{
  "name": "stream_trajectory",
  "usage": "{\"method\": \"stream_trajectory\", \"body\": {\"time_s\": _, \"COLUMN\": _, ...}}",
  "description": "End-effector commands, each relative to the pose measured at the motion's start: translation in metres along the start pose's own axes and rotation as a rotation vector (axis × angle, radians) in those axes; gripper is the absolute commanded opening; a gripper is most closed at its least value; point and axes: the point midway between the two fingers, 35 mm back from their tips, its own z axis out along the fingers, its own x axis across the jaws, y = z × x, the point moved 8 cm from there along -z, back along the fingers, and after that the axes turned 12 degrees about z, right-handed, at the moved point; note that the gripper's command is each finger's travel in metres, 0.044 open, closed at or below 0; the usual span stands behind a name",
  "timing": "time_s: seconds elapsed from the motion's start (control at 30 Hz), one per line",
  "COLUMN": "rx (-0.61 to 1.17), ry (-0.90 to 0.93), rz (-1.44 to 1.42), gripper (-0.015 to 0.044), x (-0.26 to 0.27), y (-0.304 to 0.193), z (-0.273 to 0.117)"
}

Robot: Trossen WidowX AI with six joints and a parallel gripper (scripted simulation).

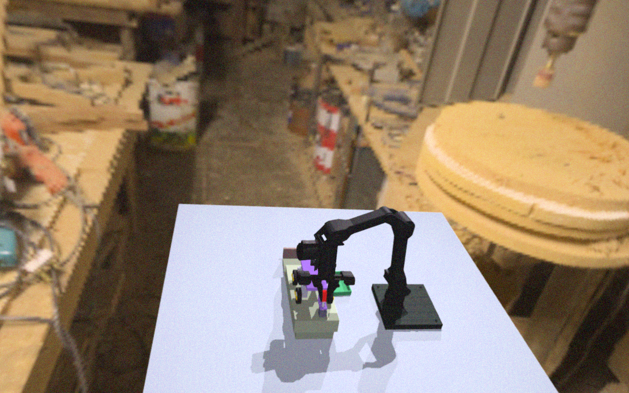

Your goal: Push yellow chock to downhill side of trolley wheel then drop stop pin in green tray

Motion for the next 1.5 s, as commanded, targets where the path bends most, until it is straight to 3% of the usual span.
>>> {"method": "stream_trajectory", "body": {"time_s": 0.0, "rx": 0.003, "ry": -0.002, "rz": 0.001, "gripper": 0.0000, "x": 0.000, "y": -0.001, "z": -0.005}}
{"method": "stream_trajectory", "body": {"time_s": 1.47, "rx": 0.003, "ry": -0.002, "rz": 0.001, "gripper": 0.0000, "x": -0.001, "y": -0.007, "z": -0.036}}
